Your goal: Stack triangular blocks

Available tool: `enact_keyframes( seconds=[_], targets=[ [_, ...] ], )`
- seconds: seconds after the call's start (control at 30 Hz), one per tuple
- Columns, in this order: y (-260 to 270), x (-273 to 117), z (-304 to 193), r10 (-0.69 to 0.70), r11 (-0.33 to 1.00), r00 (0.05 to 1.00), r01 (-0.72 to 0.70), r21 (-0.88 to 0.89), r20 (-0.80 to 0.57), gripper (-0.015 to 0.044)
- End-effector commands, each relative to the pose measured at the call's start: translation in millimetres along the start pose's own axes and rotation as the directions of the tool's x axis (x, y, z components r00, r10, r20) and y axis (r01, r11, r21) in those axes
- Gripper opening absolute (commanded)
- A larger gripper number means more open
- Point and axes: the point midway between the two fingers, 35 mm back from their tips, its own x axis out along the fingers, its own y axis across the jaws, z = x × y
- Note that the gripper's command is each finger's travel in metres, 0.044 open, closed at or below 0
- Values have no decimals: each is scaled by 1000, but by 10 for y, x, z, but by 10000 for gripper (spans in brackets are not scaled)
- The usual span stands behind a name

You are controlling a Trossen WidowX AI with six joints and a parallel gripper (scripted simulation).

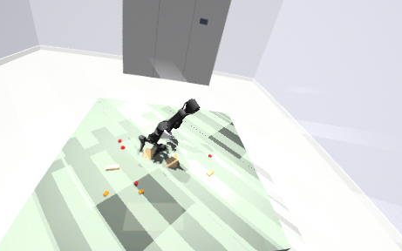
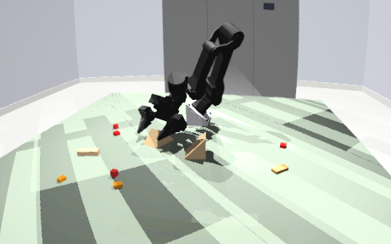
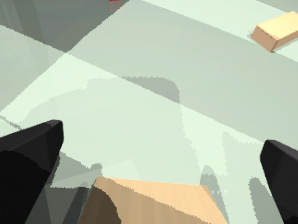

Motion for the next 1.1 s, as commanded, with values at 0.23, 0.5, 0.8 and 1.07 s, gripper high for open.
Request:
enact_keyframes(
  seconds=[0.23,0.5,0.8,1.07],
  targets=[
    [-57,-272,670,-2,1000,1000,2,-10,10,440],
    [-21,-510,891,0,1000,1000,0,-8,14,440],
    [-149,-684,585,-37,999,997,36,-12,-70,440],
    [-40,-1235,-134,17,1000,969,-13,16,-248,440]
  ],
)
